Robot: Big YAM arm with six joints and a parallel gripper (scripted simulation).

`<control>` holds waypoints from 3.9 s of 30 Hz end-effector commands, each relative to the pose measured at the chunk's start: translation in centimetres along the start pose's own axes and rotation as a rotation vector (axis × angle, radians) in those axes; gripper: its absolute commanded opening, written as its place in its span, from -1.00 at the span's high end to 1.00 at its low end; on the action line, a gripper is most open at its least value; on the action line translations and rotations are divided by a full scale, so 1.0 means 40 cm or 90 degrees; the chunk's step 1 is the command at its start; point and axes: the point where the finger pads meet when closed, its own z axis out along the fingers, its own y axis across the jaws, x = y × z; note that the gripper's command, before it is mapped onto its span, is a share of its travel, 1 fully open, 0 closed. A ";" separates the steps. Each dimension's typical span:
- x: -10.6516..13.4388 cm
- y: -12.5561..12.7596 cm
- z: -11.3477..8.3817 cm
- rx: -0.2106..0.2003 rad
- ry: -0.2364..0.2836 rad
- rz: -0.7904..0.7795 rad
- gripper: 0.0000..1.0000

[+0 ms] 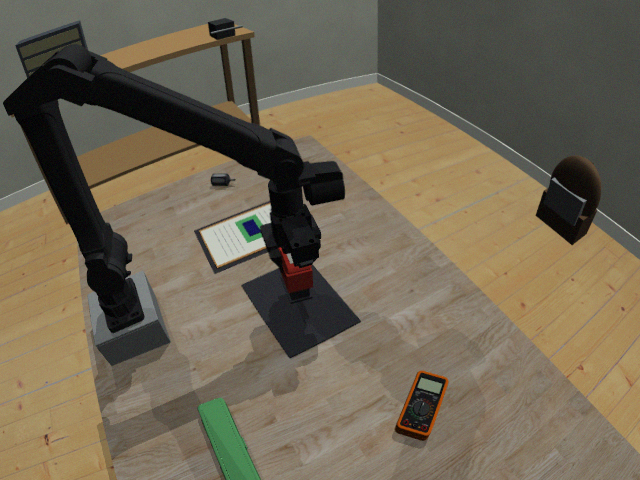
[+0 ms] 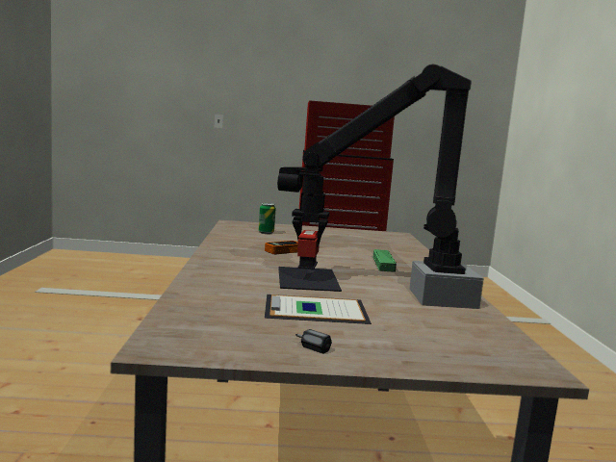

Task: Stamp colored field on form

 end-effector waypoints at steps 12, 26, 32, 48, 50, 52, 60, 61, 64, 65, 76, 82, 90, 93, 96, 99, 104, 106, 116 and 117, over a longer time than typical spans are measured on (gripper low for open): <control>-0.037 0.008 -0.026 -0.027 0.003 -0.071 0.35; -0.034 -0.007 0.066 -0.002 0.007 -0.071 0.35; -0.034 -0.007 0.087 -0.002 0.007 -0.071 0.35; -0.035 -0.004 0.097 -0.005 0.006 -0.071 0.35; -0.035 -0.004 0.098 -0.005 0.006 -0.071 0.35; -0.034 -0.007 0.104 -0.003 0.007 -0.071 0.35; -0.035 0.002 0.104 -0.008 0.006 -0.071 0.35; -0.035 0.002 0.104 -0.008 0.006 -0.071 0.35; -0.035 0.001 0.105 -0.006 0.006 -0.070 0.35; -0.035 0.001 0.105 -0.006 0.006 -0.070 0.35; -0.035 0.001 0.105 -0.006 0.006 -0.070 -0.71; -0.035 0.001 0.105 -0.006 0.006 -0.070 -0.71; -0.035 0.001 0.105 -0.006 0.006 -0.070 -0.71; -0.035 0.001 0.105 -0.006 0.006 -0.070 -0.71; -0.035 0.001 0.105 -0.006 0.006 -0.070 -0.71; -0.035 0.001 0.105 -0.006 0.006 -0.070 -0.71; -0.035 0.002 0.099 -0.006 0.006 -0.070 -0.71; -0.041 0.046 0.022 -0.039 0.001 -0.070 -0.71; -0.030 0.041 -0.192 -0.043 0.001 -0.070 -0.71; -0.029 0.038 -0.161 -0.022 0.004 -0.070 -0.71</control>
